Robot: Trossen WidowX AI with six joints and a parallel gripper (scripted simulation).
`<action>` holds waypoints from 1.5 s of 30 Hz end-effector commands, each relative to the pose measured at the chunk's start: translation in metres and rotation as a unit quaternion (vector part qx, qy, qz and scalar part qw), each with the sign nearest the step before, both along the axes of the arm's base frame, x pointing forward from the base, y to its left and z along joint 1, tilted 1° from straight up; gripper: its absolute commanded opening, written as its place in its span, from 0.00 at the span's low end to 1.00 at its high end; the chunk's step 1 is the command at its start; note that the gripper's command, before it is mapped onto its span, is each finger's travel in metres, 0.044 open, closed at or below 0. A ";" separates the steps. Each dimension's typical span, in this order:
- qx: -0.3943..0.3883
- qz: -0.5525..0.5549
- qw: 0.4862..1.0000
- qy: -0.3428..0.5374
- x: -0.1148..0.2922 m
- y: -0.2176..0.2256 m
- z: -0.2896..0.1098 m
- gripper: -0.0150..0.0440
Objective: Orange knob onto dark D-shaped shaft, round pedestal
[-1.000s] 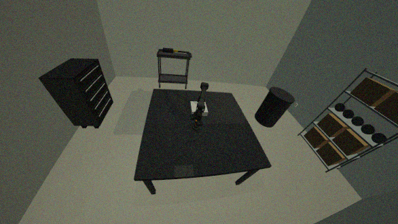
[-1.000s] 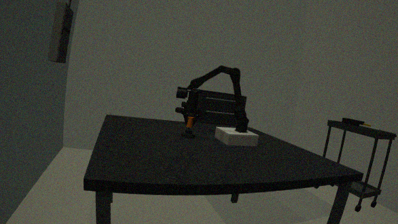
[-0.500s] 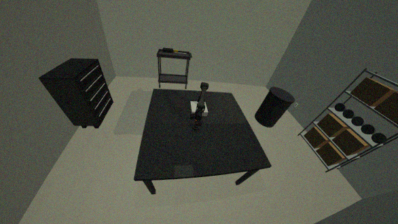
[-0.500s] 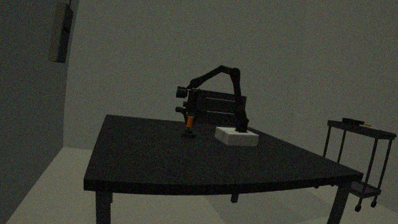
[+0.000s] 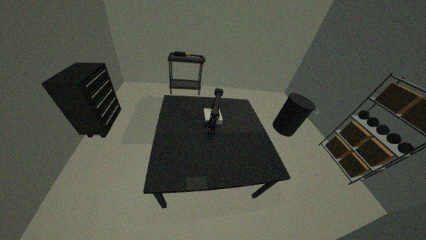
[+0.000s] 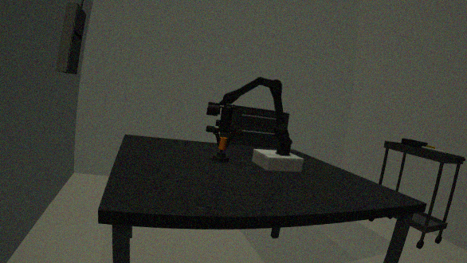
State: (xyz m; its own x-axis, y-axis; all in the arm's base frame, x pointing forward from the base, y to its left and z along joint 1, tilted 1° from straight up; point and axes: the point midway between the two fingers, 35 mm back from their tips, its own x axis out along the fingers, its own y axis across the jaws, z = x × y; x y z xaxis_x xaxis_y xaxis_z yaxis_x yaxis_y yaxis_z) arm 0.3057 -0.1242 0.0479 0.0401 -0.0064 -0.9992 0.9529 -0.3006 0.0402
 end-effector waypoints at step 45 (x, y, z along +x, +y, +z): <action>0.004 -0.107 0.994 -0.002 0.001 0.000 -0.001 0.25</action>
State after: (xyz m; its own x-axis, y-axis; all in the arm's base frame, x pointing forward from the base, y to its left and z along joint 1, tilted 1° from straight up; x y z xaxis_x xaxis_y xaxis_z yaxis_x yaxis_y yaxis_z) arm 0.3060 -0.1244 0.0481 0.0413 -0.0069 -0.9991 0.8696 -0.4922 0.0393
